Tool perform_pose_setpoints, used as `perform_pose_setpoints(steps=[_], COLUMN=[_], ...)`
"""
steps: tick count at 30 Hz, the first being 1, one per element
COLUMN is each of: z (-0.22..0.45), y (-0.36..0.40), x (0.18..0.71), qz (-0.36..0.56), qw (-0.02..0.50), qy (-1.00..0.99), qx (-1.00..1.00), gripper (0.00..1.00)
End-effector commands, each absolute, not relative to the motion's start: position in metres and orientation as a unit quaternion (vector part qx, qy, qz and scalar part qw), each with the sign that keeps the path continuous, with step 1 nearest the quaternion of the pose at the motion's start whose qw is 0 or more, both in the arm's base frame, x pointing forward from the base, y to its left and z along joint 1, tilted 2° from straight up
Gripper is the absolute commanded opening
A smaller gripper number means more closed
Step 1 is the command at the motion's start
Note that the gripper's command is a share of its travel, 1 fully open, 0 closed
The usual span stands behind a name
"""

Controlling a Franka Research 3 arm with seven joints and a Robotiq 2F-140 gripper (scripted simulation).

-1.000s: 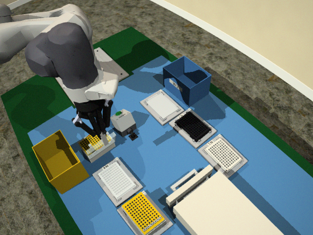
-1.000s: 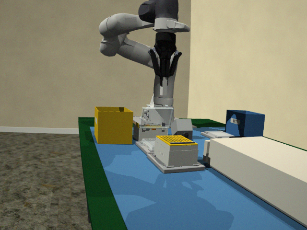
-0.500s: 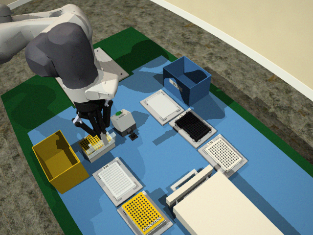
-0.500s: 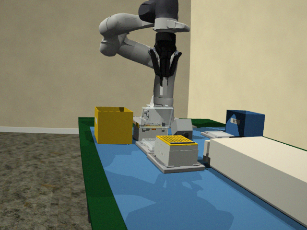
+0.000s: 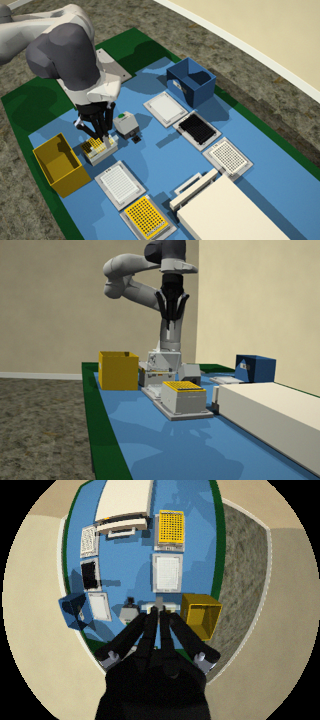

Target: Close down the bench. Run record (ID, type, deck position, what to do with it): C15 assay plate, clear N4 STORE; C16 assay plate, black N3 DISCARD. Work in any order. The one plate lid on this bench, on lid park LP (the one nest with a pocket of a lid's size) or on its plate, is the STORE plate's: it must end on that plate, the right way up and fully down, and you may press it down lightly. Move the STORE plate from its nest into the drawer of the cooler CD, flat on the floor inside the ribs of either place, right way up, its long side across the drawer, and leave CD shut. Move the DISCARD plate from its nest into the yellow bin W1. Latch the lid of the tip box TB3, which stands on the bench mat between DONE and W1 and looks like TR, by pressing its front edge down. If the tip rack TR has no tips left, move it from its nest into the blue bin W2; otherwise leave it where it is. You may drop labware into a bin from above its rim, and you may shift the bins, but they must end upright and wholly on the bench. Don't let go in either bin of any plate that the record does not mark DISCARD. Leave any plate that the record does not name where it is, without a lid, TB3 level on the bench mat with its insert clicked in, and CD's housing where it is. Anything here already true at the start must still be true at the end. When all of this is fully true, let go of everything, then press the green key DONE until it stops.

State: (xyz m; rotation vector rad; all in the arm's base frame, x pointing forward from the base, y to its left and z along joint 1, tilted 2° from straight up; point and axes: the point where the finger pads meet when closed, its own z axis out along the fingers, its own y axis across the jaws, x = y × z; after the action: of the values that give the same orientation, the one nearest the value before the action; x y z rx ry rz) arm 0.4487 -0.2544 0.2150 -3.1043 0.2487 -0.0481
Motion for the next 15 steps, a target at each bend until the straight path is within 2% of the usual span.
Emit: perform_pose_setpoints(steps=[1,15], z=[0.2144,0.2044], y=[-0.2564,-0.2561], x=[0.4480,0.4483], qz=[-0.014,-0.014], qw=[0.012,0.012], qy=[0.078,0.078], qx=[-0.997,-0.997], gripper=[0.00,0.00])
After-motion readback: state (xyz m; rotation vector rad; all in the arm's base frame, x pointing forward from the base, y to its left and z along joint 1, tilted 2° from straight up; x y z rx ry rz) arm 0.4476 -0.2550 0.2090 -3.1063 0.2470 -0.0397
